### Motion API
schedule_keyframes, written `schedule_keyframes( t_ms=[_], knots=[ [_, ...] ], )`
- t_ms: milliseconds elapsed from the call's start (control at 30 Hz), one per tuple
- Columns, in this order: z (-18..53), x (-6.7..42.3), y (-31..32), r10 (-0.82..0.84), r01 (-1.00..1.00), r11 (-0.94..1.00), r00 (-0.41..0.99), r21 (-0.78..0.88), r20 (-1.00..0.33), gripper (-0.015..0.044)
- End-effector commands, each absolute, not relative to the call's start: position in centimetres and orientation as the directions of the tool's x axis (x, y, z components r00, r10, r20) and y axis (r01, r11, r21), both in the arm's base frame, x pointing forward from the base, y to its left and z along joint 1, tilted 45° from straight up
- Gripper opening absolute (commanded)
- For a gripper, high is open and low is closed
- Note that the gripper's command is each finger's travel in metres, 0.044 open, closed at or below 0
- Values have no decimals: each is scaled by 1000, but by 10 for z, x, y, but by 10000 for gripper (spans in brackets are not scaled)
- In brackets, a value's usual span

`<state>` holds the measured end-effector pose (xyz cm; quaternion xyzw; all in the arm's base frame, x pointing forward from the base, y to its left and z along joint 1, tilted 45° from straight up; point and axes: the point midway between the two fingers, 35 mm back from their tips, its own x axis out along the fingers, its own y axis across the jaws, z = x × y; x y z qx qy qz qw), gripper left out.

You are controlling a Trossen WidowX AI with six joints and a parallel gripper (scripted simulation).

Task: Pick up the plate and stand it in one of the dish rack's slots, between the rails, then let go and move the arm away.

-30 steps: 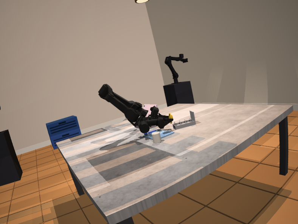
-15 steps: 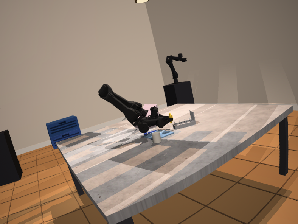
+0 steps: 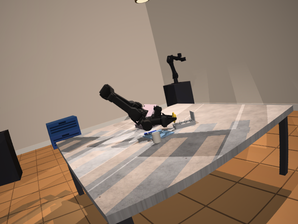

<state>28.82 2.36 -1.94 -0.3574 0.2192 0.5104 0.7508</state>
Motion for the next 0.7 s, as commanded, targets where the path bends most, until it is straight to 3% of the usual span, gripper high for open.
schedule_keyframes(
  t_ms=[0,667],
  knots=[
    [-22,289,26,611,-925,226,379,-306,-695,0],
    [-44,297,30,608,-920,220,390,-325,-692,0]
  ],
)
